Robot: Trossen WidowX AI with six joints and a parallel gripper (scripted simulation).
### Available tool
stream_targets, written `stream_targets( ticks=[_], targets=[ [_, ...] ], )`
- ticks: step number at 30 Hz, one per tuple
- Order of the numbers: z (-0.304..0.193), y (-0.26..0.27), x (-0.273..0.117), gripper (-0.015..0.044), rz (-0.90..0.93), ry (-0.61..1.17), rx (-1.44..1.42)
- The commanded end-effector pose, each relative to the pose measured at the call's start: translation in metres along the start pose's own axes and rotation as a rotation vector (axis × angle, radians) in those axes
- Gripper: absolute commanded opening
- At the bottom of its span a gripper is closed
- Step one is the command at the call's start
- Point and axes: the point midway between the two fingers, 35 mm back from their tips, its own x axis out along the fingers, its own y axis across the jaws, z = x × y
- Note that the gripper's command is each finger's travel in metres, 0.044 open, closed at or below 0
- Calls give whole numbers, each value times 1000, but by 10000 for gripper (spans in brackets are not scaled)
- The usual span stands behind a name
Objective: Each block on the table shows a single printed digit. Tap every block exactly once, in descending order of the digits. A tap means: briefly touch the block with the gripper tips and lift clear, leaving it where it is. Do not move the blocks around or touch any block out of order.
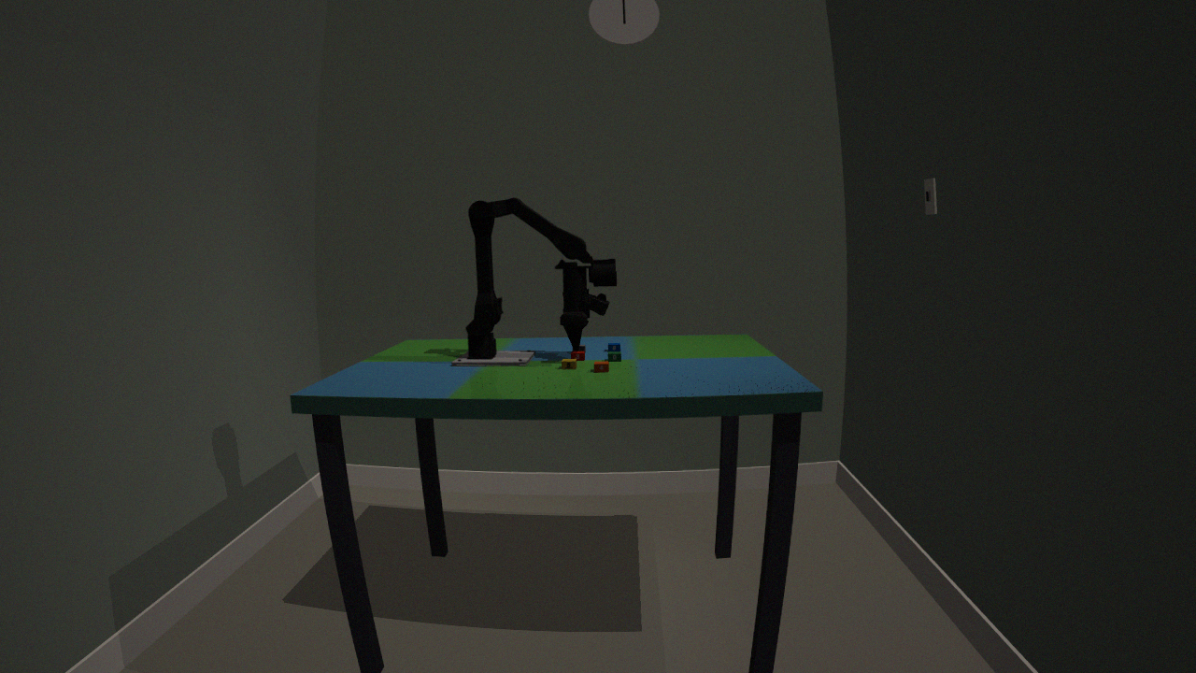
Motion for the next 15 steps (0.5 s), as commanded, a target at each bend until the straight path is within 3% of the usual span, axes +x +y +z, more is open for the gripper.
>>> stream_targets(
  ticks=[1,8,15],
  targets=[
    [-1,0,8,20,0,1,4],
    [-1,0,10,20,0,2,4],
    [-1,0,-20,20,0,1,4]
  ],
)
